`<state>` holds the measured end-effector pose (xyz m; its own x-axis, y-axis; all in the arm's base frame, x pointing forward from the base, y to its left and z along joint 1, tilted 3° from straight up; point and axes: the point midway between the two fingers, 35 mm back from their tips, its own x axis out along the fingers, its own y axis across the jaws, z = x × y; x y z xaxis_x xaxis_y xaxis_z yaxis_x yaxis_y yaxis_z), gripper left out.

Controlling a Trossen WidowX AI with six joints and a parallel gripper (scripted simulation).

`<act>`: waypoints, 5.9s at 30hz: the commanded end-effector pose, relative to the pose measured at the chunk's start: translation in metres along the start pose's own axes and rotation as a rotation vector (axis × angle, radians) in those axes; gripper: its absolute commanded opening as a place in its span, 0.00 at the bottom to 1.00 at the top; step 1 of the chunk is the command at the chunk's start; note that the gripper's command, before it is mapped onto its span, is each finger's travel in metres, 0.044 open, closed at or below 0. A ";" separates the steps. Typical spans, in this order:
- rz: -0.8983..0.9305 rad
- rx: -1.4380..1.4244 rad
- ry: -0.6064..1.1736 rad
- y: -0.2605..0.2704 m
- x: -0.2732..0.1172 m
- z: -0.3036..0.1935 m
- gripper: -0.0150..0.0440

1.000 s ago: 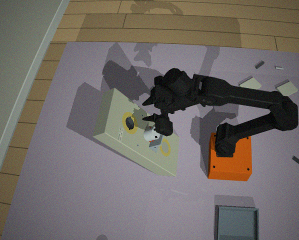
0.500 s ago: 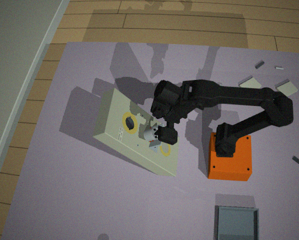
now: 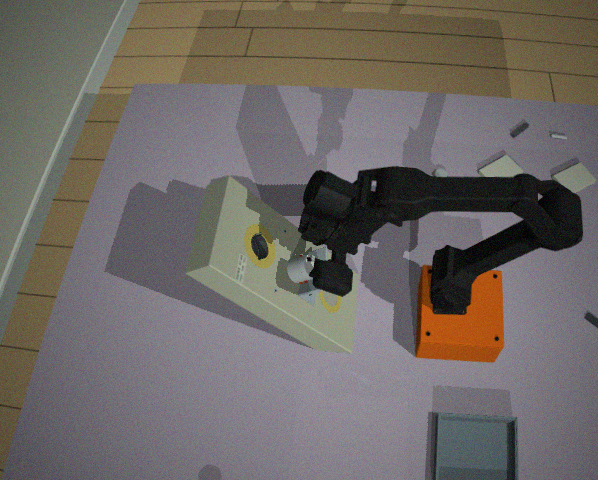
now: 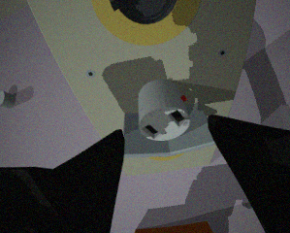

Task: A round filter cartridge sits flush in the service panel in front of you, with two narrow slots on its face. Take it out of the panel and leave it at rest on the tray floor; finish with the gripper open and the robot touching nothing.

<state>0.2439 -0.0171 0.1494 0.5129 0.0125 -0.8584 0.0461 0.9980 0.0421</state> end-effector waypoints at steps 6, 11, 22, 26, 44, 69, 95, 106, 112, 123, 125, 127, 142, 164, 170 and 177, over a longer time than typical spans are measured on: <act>-0.004 0.006 0.018 -0.001 0.019 -0.003 0.77; -0.003 0.006 0.017 -0.001 0.027 -0.003 0.77; -0.003 0.006 0.017 -0.001 0.040 -0.005 0.77; -0.003 0.006 0.017 -0.001 0.040 -0.005 0.77; 0.001 0.001 0.006 0.000 0.037 -0.002 0.39; -0.001 0.001 0.009 0.000 -0.061 0.027 0.25; 0.003 0.004 0.019 0.066 -0.051 0.029 0.25; 0.058 -0.080 0.014 0.092 -0.054 0.023 0.25; 0.142 -0.222 0.017 0.121 -0.058 0.013 0.25; 0.296 -0.479 0.018 0.169 -0.071 -0.012 0.25; 0.324 -0.524 0.018 0.177 -0.074 -0.018 0.25; 0.352 -0.568 0.017 0.185 -0.078 -0.023 0.25; 0.561 -0.905 0.007 0.233 -0.106 -0.072 0.25; 0.700 -1.125 0.006 0.269 -0.100 -0.143 0.25; 0.749 -1.207 0.005 0.277 -0.095 -0.175 0.25; 0.808 -1.301 0.004 0.281 -0.091 -0.214 0.25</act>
<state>0.0401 0.2728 0.1429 0.0517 0.5629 -0.8249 -0.9914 0.1280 0.0252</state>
